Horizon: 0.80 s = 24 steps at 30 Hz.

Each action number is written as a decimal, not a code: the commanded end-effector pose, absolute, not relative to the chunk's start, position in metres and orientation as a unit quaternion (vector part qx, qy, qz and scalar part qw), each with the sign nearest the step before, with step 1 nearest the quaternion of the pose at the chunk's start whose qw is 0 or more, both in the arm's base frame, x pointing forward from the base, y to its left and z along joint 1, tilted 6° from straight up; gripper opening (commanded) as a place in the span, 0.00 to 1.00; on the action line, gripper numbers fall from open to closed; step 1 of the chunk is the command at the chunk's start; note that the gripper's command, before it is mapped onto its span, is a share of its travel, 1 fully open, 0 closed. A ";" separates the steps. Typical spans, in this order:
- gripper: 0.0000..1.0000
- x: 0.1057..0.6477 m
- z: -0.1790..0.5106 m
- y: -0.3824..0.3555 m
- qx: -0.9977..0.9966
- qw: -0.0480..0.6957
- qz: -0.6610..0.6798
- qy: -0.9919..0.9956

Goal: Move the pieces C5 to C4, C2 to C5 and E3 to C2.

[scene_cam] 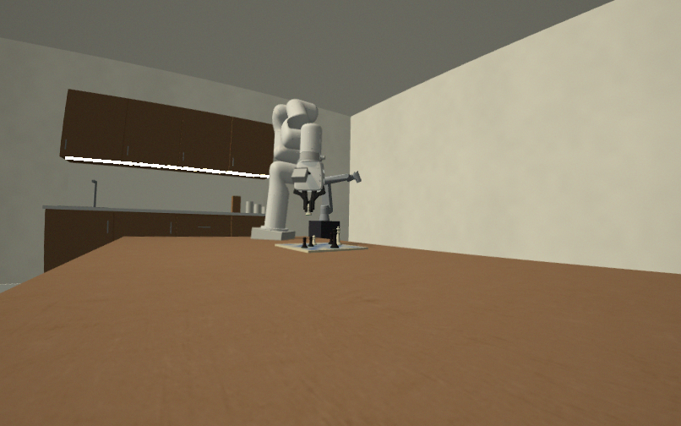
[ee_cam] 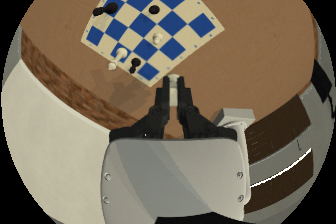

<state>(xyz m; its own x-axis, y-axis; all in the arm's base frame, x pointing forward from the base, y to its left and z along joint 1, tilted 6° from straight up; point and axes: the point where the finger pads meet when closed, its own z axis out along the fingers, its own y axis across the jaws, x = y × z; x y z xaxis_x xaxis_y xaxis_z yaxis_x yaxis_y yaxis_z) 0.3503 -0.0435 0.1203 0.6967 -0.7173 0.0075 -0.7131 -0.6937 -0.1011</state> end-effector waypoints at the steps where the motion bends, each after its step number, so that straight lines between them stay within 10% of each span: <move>1: 0.00 0.351 0.121 -0.044 -0.920 0.046 -0.025 0.389; 24: 0.00 0.357 0.050 -0.039 -0.920 0.046 -0.025 0.389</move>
